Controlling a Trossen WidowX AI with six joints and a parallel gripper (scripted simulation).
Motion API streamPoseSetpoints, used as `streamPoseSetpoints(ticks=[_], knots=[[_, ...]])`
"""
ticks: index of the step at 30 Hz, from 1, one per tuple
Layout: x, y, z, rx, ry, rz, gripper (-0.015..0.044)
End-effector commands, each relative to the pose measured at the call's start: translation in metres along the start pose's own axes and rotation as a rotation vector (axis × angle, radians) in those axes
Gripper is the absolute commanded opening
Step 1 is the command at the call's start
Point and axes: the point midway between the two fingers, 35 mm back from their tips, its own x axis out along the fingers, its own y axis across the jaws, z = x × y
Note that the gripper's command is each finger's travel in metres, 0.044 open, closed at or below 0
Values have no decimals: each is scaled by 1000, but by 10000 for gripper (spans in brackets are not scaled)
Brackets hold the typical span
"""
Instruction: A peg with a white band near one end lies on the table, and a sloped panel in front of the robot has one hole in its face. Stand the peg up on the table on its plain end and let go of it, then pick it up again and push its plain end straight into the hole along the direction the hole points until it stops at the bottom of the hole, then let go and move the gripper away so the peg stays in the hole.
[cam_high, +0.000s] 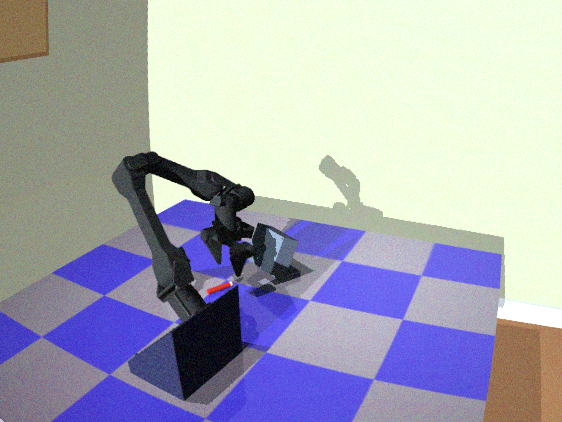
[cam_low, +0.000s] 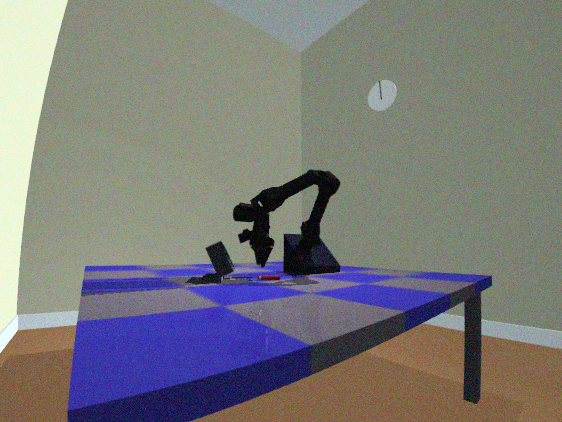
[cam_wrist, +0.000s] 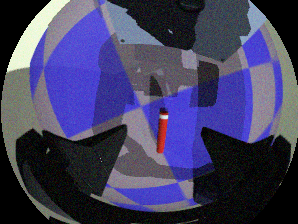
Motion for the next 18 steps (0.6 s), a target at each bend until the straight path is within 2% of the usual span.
streamPoseSetpoints(ticks=[1,18], knots=[[8,-2,-2,9,7,0,440],[36,-1,-4,9,7,4,440]])
